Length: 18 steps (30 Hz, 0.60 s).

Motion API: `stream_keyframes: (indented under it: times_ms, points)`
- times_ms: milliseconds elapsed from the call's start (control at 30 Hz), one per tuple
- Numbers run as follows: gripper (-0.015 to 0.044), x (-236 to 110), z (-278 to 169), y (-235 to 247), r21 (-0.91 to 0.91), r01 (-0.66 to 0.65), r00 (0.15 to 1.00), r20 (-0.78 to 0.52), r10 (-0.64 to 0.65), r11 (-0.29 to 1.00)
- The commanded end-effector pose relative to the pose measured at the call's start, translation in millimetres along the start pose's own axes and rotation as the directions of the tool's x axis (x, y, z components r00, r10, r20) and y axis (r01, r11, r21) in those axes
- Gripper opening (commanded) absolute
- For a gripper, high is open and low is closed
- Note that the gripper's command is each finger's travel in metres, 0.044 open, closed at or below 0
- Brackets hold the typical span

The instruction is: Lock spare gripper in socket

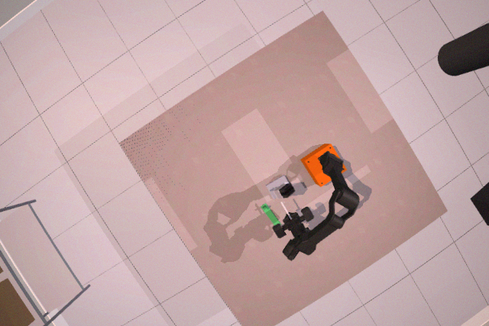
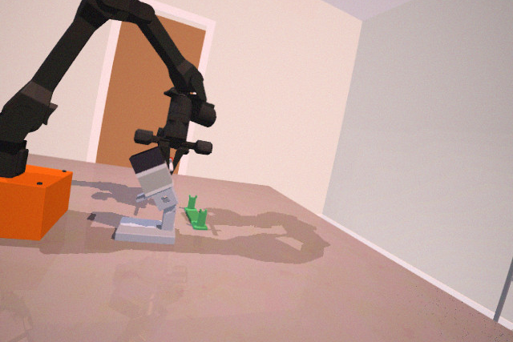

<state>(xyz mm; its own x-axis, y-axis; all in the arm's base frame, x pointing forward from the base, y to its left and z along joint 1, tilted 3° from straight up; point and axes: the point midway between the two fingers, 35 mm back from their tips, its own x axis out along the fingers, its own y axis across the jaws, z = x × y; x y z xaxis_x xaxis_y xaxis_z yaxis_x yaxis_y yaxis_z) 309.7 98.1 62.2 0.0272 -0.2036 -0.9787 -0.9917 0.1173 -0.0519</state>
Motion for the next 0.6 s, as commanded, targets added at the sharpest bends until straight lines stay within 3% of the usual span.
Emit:
stream_keyframes:
  times_ms: [0, 300, 567]
  points:
    - [0.0, 6, 1, 4, 0.006, -0.005, 1.0, 0.001, 0.005, 1.0]
    - [0.0, 48, 11, 4, 0.012, -0.004, 1.0, 0.003, 0.004, 1.0]
    - [0.0, 51, 10, 5, 0.014, 0.001, 1.0, 0.005, -0.001, 1.0]
